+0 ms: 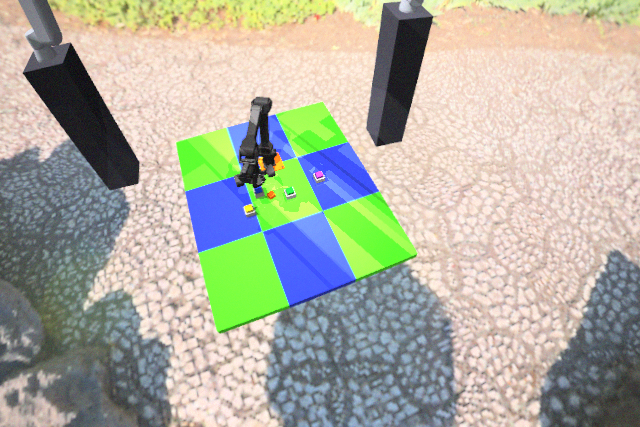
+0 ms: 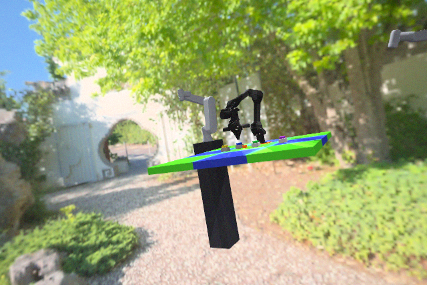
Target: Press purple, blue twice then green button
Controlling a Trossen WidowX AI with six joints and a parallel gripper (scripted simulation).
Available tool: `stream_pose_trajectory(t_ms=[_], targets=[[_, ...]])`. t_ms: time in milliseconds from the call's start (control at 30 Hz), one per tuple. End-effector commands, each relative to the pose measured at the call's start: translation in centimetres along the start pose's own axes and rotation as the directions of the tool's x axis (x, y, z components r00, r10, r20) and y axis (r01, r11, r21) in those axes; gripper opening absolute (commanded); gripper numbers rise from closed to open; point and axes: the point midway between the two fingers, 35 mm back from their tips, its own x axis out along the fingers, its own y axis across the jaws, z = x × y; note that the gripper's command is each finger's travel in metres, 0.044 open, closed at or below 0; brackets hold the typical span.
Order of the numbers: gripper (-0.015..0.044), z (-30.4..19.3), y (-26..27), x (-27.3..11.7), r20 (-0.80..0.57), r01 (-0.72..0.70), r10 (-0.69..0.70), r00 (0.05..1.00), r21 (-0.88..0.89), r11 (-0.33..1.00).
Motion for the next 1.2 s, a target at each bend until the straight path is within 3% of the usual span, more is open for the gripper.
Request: stream_pose_trajectory(t_ms=[0,167,367,700,833,967,1167], targets=[[0.0020,0.0,0.0,-1.3,-0.002,0.001,-0.001,1.000,-0.003,1.000],[0.0020,-0.1,0.0,-6.4,-0.002,0.001,-0.001,1.000,-0.003,1.000],[0.0020,0.4,0.5,-6.7,-0.001,0.001,-0.001,1.000,-0.004,1.000],[0.0020,5.8,10.0,-6.8,0.014,-0.001,0.001,1.000,-0.006,1.000],[0.0020,6.4,14.0,-6.7,0.004,-0.012,0.012,1.000,-0.003,1.000],[0.0020,6.4,14.2,-6.5,0.003,-0.012,0.012,1.000,-0.003,1.000],[0.0020,6.4,14.3,-0.8,0.003,-0.012,0.012,1.000,-0.003,1.000]])
